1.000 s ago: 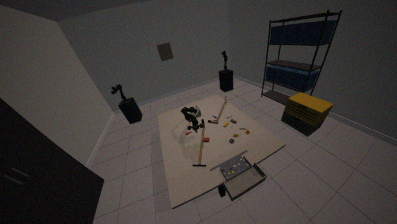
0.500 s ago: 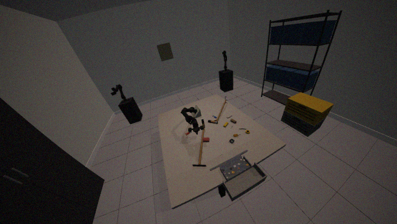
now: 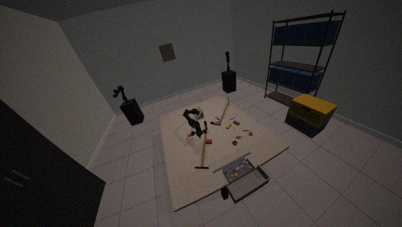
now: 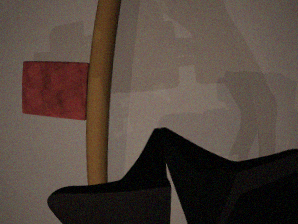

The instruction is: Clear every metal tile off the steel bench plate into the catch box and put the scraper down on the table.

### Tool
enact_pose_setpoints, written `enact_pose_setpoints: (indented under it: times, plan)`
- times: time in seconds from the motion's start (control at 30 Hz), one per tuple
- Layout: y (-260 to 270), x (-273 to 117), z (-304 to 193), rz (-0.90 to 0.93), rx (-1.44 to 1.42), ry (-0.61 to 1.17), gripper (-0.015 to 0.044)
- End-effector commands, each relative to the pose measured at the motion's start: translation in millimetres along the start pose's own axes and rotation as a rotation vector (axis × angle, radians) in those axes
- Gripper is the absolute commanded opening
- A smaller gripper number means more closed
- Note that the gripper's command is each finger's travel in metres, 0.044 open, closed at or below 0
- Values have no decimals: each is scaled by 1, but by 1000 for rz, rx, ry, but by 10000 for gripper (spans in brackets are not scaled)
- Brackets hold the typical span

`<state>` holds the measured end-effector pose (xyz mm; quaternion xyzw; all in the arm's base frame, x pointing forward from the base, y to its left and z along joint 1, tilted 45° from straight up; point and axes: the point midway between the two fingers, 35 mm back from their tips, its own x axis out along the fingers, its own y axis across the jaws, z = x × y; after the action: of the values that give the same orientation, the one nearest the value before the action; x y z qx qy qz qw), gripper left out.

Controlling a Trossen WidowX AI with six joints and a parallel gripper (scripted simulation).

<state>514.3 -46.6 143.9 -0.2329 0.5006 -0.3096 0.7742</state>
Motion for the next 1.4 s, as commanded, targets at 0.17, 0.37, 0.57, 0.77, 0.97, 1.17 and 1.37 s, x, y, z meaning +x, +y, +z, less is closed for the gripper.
enact_pose_setpoints:
  times: [0.17, 0.37, 0.57, 0.77, 0.97, 1.17, 1.37]
  plan:
    - [-1, 21, -6, 0, 2, 8, 0]
    - [-2, 32, -10, -1, 9, 8, 0]
    - [-3, 43, -14, -3, 15, 8, 0]
    - [-1, 44, -13, -3, 15, 9, 0]
    - [5, 44, -11, -2, 15, 9, 0]
    - [10, 45, -10, -2, 16, 9, 0]
    - [16, 45, -8, -1, 16, 9, 0]
